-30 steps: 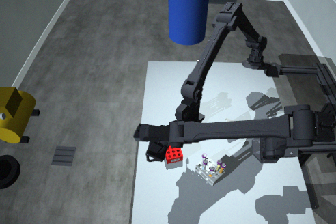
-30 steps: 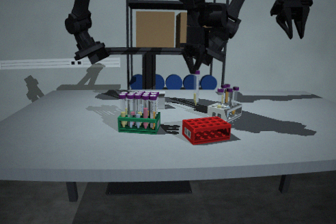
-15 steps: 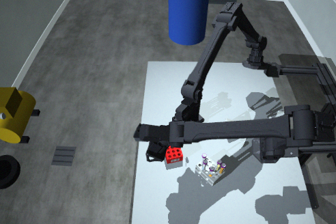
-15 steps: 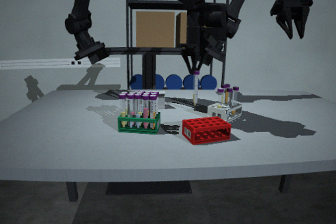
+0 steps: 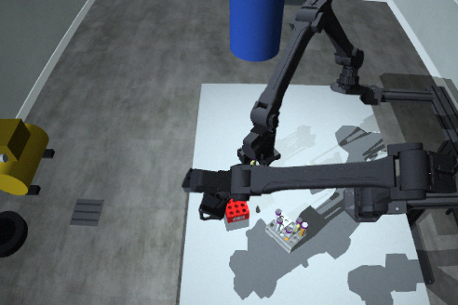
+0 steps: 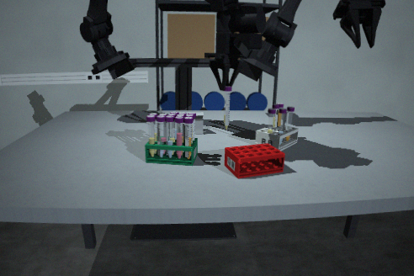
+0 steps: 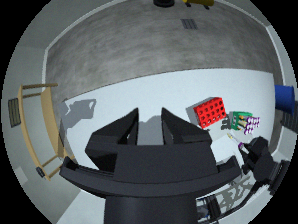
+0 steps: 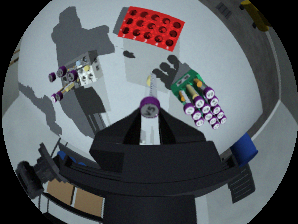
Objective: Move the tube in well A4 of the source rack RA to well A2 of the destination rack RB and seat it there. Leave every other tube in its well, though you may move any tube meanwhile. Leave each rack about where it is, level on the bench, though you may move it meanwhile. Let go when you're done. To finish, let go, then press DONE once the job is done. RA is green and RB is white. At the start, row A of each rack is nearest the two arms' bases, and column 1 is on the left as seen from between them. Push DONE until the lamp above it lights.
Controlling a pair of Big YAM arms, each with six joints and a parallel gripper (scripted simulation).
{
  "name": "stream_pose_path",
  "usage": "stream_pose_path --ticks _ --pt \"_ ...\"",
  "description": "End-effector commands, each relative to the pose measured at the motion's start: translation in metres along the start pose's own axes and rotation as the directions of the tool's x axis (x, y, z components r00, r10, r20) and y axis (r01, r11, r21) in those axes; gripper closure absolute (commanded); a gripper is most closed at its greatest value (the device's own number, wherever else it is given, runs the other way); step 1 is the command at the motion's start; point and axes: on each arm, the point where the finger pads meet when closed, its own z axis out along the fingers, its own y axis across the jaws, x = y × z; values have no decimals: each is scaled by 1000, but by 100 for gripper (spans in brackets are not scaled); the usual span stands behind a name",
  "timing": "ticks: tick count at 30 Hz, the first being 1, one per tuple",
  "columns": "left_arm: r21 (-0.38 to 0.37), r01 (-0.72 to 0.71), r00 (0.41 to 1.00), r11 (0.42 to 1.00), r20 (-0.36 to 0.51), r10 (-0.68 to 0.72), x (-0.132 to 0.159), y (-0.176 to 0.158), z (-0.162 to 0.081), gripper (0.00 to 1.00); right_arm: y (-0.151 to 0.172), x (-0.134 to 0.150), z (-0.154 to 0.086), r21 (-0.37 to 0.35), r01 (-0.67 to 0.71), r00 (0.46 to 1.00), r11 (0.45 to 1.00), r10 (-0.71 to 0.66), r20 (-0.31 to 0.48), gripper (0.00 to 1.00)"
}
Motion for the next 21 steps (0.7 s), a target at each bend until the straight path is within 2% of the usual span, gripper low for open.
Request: stream_pose_path --ticks 1,21 --pt "-11 13 999 1000 31 -13 -15 8 -8 70 -16 -3 -13 -12 -14 999 1000 14 36 100" --pt "-11 13 999 1000 31 -13 -15 8 -8 70 -52 45 -10 -10 -13 999 1000 14 33 100"
